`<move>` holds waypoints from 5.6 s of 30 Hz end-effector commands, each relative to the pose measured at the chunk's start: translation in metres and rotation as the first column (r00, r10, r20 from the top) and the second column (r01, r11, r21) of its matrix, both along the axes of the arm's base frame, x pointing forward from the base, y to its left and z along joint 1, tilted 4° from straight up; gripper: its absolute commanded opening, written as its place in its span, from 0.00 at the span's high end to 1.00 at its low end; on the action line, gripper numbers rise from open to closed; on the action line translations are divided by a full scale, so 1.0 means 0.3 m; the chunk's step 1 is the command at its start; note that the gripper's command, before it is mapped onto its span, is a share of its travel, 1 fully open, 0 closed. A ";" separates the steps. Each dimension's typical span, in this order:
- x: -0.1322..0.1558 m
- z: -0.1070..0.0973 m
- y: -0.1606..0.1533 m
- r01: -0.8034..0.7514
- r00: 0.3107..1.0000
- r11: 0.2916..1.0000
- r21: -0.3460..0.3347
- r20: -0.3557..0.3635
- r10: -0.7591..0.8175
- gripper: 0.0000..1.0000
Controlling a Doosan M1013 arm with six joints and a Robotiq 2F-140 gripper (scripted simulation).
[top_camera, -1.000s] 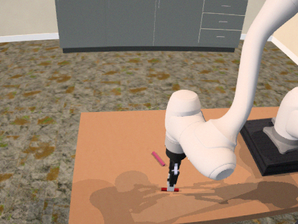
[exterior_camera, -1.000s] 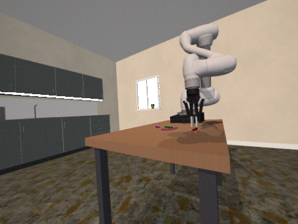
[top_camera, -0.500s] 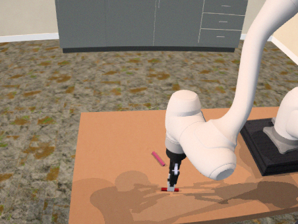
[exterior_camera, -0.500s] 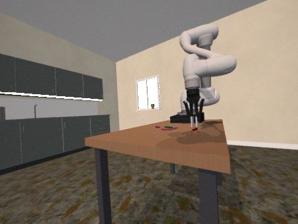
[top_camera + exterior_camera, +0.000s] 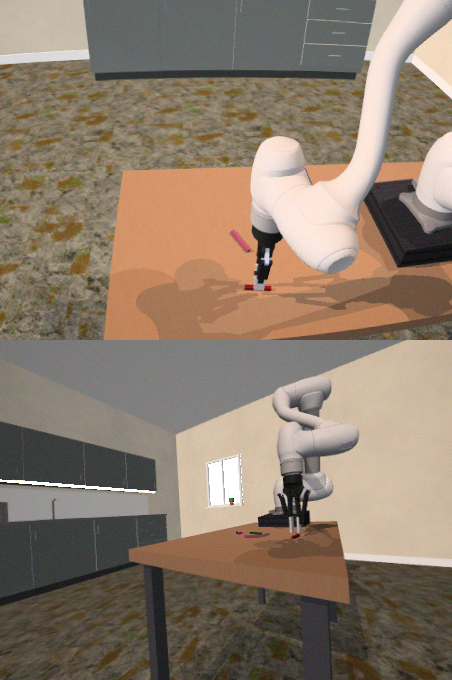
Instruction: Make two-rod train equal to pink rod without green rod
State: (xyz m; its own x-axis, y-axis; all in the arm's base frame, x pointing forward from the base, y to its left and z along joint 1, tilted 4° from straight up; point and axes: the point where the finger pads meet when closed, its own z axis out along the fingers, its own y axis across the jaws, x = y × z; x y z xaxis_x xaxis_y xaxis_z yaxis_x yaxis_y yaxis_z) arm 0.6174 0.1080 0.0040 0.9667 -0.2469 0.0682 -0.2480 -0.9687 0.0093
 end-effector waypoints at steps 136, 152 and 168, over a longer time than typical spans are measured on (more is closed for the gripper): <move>-0.020 0.262 0.006 0.001 1.000 1.000 0.000 -0.002 -0.001 0.97; -0.020 0.268 0.007 0.001 1.000 1.000 0.000 -0.002 -0.001 0.97; -0.020 0.268 0.007 0.001 1.000 1.000 0.000 -0.002 -0.001 0.97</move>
State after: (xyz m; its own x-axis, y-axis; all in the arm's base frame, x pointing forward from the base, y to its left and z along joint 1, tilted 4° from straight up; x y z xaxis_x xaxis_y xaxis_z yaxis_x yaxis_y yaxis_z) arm 0.6109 0.1071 0.0803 0.9661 -0.2501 0.0637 -0.2515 -0.9677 0.0149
